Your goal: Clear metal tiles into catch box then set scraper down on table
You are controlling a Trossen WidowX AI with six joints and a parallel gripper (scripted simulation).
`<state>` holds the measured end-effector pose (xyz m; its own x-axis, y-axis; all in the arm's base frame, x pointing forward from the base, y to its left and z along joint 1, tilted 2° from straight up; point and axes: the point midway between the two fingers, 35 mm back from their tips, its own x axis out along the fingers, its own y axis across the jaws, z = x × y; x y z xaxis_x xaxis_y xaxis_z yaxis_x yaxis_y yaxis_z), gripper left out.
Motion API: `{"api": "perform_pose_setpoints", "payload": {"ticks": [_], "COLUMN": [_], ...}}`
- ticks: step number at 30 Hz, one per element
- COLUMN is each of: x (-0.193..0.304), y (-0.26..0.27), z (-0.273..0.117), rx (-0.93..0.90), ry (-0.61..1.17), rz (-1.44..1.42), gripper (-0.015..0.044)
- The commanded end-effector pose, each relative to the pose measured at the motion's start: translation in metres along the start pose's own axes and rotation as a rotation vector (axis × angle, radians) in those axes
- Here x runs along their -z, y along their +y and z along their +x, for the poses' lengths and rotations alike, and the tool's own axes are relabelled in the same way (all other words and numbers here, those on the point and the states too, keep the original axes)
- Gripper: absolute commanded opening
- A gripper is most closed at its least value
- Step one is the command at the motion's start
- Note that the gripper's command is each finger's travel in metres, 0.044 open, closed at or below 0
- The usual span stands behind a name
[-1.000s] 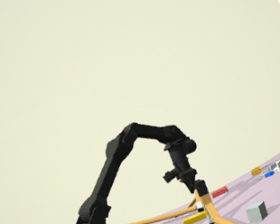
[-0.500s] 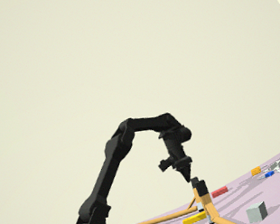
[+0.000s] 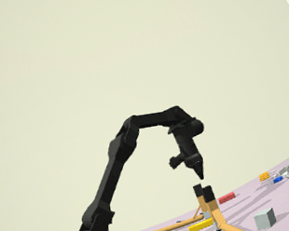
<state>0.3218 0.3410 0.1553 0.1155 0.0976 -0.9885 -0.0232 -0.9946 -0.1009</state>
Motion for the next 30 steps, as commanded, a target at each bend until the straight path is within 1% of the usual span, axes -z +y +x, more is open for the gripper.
{"api": "perform_pose_setpoints", "payload": {"ticks": [1, 16, 30], "x": [0.012, 0.058, 0.087], "y": [0.014, 0.086, 0.159], "z": [-0.002, -0.006, -0.012], "rx": [0.0, -0.025, -0.046], "ry": [0.001, 0.007, 0.013], "rz": [0.046, 0.226, 0.394], "gripper": [0.0, 0.0, 0.0]}}
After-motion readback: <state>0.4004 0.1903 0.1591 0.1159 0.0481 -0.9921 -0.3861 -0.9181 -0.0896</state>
